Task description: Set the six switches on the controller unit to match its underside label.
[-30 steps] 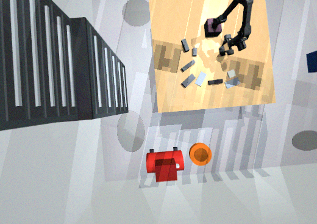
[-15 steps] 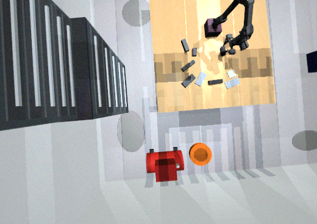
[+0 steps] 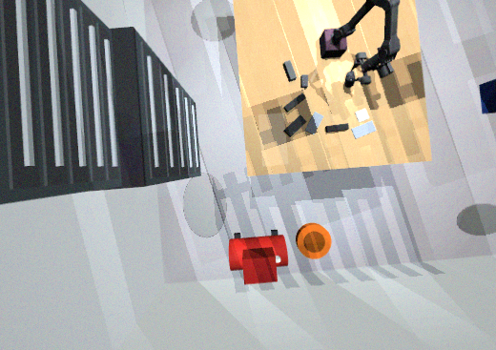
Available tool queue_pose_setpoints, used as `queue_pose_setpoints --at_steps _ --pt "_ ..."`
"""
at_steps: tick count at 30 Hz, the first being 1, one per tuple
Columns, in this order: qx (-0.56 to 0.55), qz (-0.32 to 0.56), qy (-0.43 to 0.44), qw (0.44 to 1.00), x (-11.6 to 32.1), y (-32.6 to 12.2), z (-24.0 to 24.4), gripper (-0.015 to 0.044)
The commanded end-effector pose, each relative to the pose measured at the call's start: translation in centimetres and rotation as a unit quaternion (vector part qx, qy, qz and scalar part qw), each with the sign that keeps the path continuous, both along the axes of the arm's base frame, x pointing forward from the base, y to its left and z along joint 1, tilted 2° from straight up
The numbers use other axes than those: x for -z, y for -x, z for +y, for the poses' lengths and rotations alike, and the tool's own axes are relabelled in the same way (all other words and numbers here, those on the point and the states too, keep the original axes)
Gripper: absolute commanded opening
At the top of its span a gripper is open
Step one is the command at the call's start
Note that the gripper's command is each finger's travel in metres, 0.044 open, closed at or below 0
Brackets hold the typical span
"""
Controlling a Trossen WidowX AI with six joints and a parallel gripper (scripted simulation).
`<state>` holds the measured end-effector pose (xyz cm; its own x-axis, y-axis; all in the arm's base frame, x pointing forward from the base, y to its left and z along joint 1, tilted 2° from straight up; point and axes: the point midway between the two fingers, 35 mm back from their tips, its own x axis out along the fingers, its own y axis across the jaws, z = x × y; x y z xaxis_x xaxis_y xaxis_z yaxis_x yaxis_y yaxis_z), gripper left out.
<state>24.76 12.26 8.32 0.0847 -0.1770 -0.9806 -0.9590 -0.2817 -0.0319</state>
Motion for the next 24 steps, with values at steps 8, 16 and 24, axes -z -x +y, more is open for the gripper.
queue_pose_setpoints --at_steps 8,16,24 --pt "-0.001 -0.003 0.005 1.0 -0.2 0.3 1.2 0.0336" --pt "-0.001 -0.005 0.013 1.0 -0.3 0.5 1.9 0.0336" --pt "-0.001 -0.003 0.008 1.0 -0.4 0.7 2.5 0.0336"
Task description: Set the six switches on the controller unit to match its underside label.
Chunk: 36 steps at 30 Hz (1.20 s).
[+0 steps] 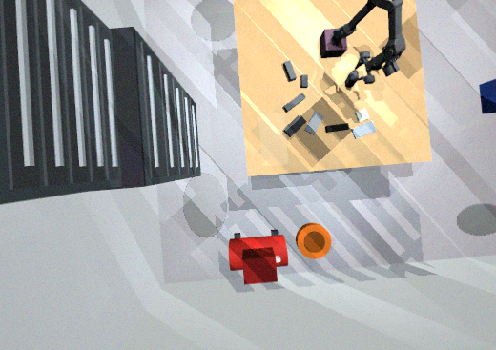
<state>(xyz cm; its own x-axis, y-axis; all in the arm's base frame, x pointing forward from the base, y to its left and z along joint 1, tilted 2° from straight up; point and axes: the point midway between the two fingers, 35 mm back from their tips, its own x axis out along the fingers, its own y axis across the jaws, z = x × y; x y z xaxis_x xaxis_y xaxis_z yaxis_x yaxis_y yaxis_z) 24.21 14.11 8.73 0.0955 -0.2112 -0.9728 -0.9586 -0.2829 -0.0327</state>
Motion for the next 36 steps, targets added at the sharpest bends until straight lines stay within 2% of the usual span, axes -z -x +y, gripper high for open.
queue_pose_setpoints --at_steps 1,36 --pt "-0.001 0.003 -0.011 1.0 0.0 0.2 0.7 0.0336" --pt "-0.002 0.014 -0.049 0.999 -0.2 0.9 3.2 0.0338"
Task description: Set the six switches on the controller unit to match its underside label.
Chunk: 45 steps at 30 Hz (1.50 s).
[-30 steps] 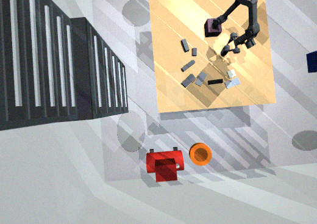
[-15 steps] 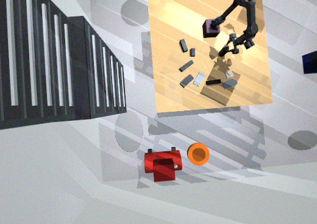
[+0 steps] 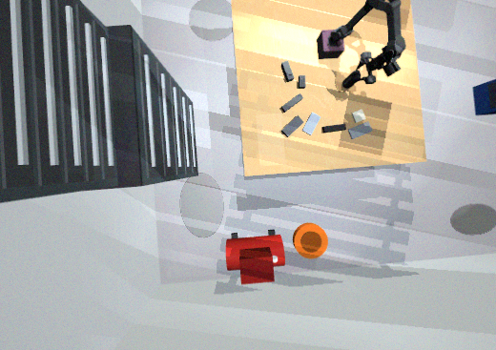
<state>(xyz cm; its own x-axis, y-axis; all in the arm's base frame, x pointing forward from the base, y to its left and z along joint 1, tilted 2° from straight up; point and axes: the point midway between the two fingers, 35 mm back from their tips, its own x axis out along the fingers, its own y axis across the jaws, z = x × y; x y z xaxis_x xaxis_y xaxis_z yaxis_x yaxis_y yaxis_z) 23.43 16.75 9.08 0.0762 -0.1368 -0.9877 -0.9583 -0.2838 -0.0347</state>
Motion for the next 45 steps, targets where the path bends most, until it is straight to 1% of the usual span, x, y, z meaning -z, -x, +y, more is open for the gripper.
queue_pose_setpoints --at_steps 1,45 --pt "0.0 0.004 -0.012 1.0 0.1 0.2 0.7 0.0338" --pt "-0.002 0.019 -0.064 0.998 0.4 1.1 3.8 0.0338"
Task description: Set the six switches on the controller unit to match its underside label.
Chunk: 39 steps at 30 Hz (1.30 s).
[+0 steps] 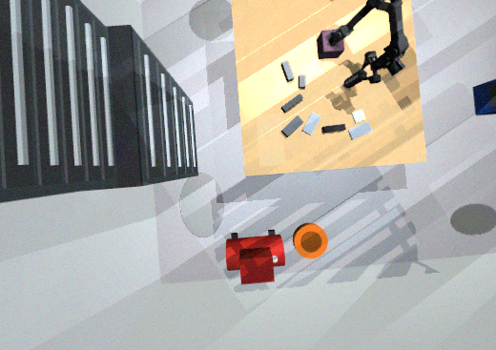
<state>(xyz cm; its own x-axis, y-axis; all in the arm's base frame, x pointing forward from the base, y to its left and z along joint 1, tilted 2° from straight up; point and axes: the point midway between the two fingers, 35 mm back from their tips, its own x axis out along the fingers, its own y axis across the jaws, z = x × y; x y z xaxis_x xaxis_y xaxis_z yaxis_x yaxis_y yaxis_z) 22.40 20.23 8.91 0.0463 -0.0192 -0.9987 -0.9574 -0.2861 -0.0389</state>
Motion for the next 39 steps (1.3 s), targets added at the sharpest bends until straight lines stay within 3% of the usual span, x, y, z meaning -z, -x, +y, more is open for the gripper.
queue_pose_setpoints --at_steps 1,39 --pt "0.001 0.005 -0.007 1.0 0.3 0.1 0.4 0.0338" --pt "0.0 0.013 -0.034 0.999 1.1 0.9 3.1 0.0338"
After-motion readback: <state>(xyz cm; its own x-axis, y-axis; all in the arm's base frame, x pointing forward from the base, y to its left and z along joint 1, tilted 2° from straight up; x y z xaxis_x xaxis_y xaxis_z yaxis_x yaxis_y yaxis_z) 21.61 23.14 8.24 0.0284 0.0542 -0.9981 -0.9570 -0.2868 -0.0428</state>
